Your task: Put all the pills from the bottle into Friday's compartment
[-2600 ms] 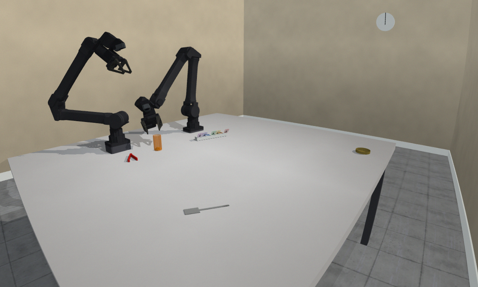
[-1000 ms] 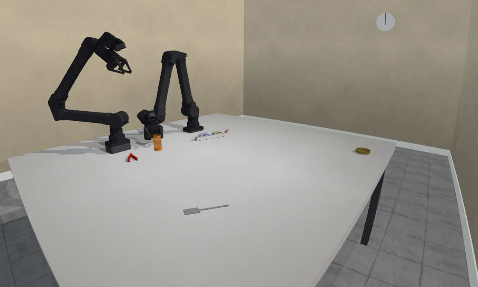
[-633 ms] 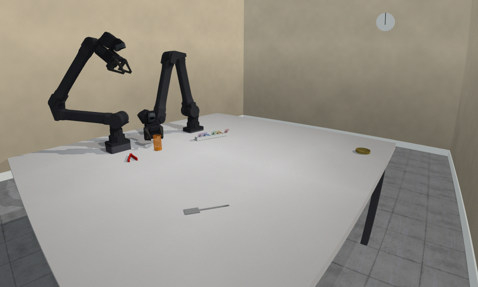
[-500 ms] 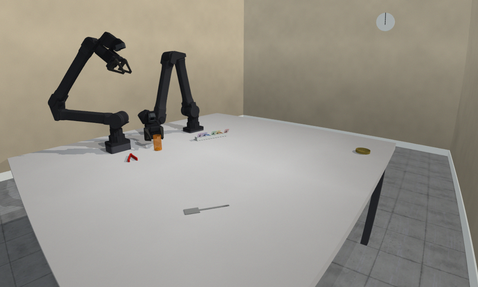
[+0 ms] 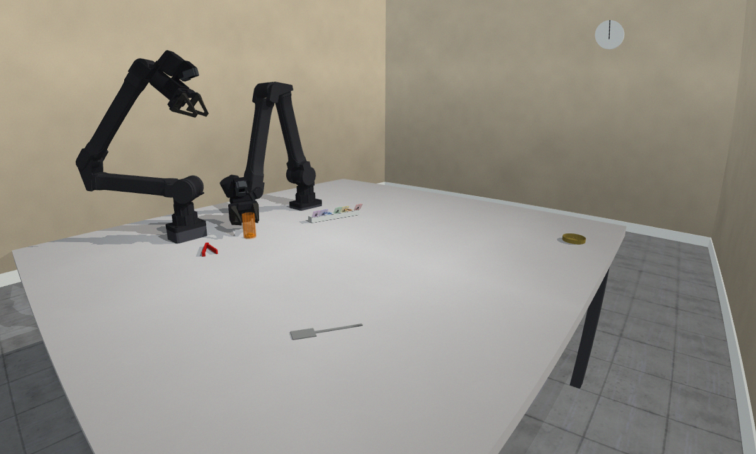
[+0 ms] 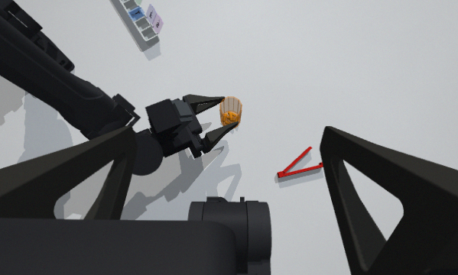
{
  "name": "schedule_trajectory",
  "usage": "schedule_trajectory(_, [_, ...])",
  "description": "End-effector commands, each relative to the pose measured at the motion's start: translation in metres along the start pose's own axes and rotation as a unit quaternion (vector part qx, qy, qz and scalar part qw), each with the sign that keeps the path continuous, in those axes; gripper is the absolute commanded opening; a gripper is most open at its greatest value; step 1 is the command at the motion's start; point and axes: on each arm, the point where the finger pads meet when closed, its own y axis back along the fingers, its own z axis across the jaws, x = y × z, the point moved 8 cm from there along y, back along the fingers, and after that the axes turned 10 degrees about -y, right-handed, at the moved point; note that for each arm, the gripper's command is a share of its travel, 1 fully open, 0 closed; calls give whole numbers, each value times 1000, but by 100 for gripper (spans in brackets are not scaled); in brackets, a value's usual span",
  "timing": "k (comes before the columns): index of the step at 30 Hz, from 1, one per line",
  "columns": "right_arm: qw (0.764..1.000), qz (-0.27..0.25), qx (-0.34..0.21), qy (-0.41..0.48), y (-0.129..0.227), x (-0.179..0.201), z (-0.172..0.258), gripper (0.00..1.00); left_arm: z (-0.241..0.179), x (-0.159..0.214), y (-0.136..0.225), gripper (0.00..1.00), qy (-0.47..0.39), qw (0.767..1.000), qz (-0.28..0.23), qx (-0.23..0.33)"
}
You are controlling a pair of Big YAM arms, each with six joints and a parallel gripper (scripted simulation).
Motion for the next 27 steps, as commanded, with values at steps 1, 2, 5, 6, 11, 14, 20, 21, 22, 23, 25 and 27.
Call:
schedule_trajectory(1, [1000, -22, -6, 5, 17, -11, 3, 100, -8, -10, -12, 54, 11, 1000, -10, -4])
schedule_trajectory(2, [1000, -22, -6, 5, 17, -11, 3, 100, -8, -13, -12, 54, 14, 1000, -12, -4])
schedule_trajectory(5, [1000, -22, -6, 5, 17, -11, 3, 100, -7, -16, -11, 51, 17, 1000, -14, -3])
schedule_trajectory(6, [1000, -22, -6, 5, 17, -11, 3, 100, -7, -16, -11, 51, 17, 1000, -14, -3])
schedule_trajectory(11, [1000, -22, -6, 5, 17, -11, 3, 100, -3, -14, -6, 37, 15, 1000, -13, -2])
schedule_trajectory(14, [1000, -22, -6, 5, 17, -11, 3, 100, -3, -16, -6, 28, 16, 1000, -14, -1])
schedule_trajectory(20, [1000, -22, -6, 5, 17, -11, 3, 100, 4, -33, 1, 34, 10, 1000, -9, -1])
schedule_trajectory(21, [1000, -22, -6, 5, 17, -11, 3, 100, 7, -38, 3, 36, 9, 1000, -8, -1])
schedule_trajectory(22, [1000, -22, -6, 5, 17, -11, 3, 100, 7, -38, 3, 36, 9, 1000, -8, -1])
schedule_trajectory(23, [1000, -22, -6, 5, 17, -11, 3, 100, 7, -38, 3, 36, 9, 1000, -8, -1])
schedule_trajectory(25, [1000, -22, -6, 5, 17, -11, 3, 100, 17, -47, 9, 36, 8, 1000, -6, -1])
schedule_trajectory(27, [1000, -12, -4, 17, 2, -15, 3, 100, 29, -55, 11, 36, 16, 1000, -2, -3])
